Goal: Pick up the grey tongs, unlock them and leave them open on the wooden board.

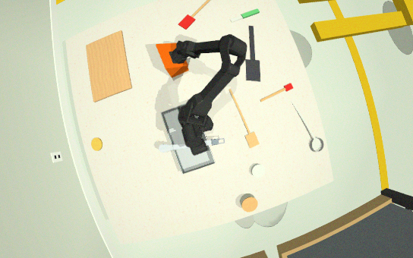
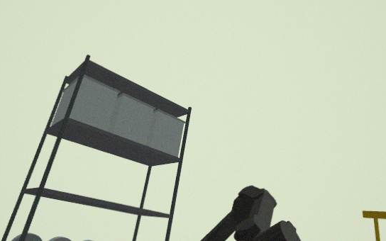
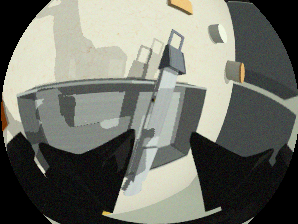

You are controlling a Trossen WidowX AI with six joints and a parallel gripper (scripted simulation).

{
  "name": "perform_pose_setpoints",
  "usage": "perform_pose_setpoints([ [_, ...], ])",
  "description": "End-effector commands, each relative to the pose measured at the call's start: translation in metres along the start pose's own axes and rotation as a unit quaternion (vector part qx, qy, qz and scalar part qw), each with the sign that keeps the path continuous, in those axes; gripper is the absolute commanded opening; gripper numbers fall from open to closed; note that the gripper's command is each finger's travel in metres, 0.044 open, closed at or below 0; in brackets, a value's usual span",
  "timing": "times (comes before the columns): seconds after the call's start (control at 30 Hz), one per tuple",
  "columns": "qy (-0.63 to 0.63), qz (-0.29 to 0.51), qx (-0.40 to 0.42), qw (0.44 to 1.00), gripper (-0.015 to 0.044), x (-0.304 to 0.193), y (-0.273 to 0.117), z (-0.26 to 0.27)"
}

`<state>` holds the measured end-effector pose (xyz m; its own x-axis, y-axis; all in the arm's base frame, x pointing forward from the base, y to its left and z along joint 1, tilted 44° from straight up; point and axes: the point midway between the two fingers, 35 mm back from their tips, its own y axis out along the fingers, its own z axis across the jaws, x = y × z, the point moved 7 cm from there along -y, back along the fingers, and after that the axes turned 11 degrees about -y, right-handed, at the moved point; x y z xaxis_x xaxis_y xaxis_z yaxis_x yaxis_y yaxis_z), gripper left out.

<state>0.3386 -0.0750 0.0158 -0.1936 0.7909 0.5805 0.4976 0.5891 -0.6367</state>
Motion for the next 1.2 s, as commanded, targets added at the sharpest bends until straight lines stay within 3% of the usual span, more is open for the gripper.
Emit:
perform_pose_setpoints([
  [0.0, 0.007, -0.018, 0.004, 1.0, 0.026, 0.002, 0.0, 0.005],
  [0.43, 0.007, -0.017, 0.005, 1.0, 0.026, -0.008, 0.001, 0.01],
  [1.17, 0.006, -0.017, 0.006, 1.0, 0.026, -0.008, 0.036, 0.008],
])
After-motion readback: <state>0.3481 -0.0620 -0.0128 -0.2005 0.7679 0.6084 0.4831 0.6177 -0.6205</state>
